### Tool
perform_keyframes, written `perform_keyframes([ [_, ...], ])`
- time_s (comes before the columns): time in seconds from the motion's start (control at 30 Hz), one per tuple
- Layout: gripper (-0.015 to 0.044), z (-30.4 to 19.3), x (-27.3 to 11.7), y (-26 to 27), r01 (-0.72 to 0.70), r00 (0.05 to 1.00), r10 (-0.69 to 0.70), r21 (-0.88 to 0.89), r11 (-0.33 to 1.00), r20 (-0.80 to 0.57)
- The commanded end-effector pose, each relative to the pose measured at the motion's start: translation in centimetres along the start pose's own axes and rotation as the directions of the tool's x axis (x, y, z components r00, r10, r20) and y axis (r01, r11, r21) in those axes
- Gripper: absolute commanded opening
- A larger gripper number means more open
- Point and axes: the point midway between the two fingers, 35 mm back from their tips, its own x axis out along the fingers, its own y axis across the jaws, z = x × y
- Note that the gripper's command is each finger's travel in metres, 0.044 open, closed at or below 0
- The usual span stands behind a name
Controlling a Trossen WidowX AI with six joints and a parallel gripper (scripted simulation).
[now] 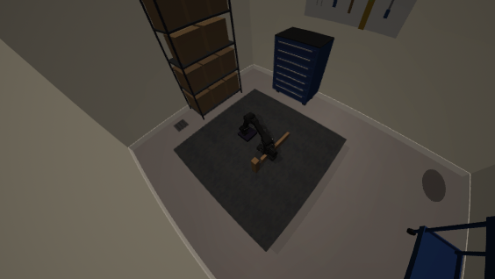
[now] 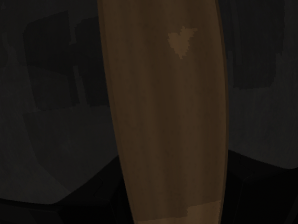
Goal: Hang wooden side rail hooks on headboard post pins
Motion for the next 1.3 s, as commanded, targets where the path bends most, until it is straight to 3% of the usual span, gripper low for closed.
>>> perform_keyframes([
  [0.0, 0.0, -0.24, -0.25, -0.4, 0.015, 1.0, -0.015, 0.007, 1.0, -0.003],
  [1.27, 0.0, -0.63, -0.17, -0.21, 0.015, 1.0, -0.015, 0.007, 1.0, -0.003],
])
